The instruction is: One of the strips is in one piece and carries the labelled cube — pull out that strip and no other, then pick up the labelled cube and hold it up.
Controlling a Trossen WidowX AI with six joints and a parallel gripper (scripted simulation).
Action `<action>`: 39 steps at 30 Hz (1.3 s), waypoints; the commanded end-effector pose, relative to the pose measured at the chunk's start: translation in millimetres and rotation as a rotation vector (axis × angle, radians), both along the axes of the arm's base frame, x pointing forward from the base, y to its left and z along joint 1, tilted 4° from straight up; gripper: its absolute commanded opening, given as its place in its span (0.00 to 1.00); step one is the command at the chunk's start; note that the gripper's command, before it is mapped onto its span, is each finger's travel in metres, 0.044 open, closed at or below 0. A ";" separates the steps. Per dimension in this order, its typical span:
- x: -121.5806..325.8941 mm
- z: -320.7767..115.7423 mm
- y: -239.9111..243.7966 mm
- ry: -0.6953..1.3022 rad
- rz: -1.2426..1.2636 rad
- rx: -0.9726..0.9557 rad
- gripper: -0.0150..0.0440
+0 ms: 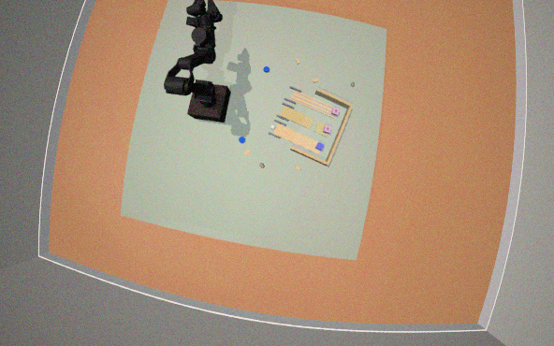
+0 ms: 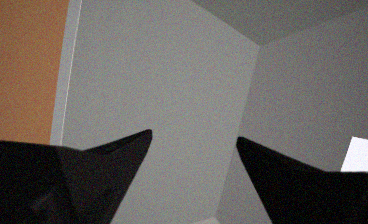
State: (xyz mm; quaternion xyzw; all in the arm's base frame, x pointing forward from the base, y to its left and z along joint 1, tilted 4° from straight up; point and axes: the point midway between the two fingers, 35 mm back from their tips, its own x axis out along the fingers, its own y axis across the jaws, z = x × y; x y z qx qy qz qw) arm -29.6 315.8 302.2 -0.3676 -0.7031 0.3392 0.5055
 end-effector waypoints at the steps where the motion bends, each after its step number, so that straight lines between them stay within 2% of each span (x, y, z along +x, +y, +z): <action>1: 2.7 -0.6 0.7 0.007 -0.006 -0.006 0.93; 6: 76.2 -17.3 7.9 0.212 -0.162 -0.143 0.93; 11: 158.2 -39.0 -6.8 0.500 -0.343 -0.242 0.93; 16: 228.6 -63.2 -42.1 0.836 -0.509 -0.271 0.93; 21: 280.8 -85.7 -91.3 1.162 -0.663 -0.216 0.93; 29: 330.3 -121.2 -191.9 1.684 -0.884 0.053 0.93; 36: 333.7 -150.4 -287.5 2.093 -1.022 0.492 0.93; 39: 326.5 -159.3 -317.4 2.206 -1.049 0.680 0.93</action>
